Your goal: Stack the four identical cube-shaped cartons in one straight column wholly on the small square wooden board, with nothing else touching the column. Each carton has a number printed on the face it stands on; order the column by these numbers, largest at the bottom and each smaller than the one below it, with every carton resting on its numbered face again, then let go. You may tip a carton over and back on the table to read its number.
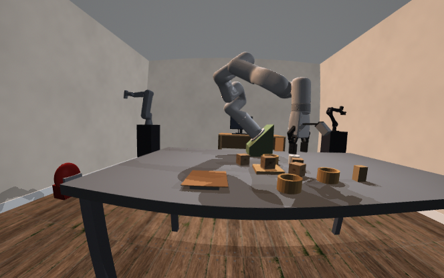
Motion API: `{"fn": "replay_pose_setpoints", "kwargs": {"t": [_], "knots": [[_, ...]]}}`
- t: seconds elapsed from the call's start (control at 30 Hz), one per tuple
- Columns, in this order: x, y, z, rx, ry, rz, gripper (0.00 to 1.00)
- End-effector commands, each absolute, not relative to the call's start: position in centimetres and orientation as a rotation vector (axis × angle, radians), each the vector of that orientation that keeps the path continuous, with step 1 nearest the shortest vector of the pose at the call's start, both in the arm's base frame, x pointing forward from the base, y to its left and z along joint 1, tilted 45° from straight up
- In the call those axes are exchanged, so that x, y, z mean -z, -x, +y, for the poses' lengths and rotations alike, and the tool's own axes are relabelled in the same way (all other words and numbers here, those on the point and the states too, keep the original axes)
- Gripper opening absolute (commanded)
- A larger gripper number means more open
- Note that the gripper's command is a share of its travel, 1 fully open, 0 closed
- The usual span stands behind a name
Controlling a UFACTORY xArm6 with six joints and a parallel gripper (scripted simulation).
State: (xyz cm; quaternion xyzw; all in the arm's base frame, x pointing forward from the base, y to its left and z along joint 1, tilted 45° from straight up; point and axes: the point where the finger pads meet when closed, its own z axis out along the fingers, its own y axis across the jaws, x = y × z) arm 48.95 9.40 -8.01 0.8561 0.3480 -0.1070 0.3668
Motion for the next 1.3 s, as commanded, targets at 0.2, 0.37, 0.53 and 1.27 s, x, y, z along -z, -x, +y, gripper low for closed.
{"fn": "replay_pose_setpoints", "kwargs": {"t": [0.2,0.37,0.53,1.27], "knots": [[8.8,-49.1,8.7,0.271,-2.202,0.896,1.00],[9.4,-49.1,8.2,0.271,-2.203,0.897,1.00],[10.0,-49.3,7.6,0.271,-2.202,0.897,1.00],[11.8,-49.6,5.7,0.269,-2.200,0.894,1.00]]}}
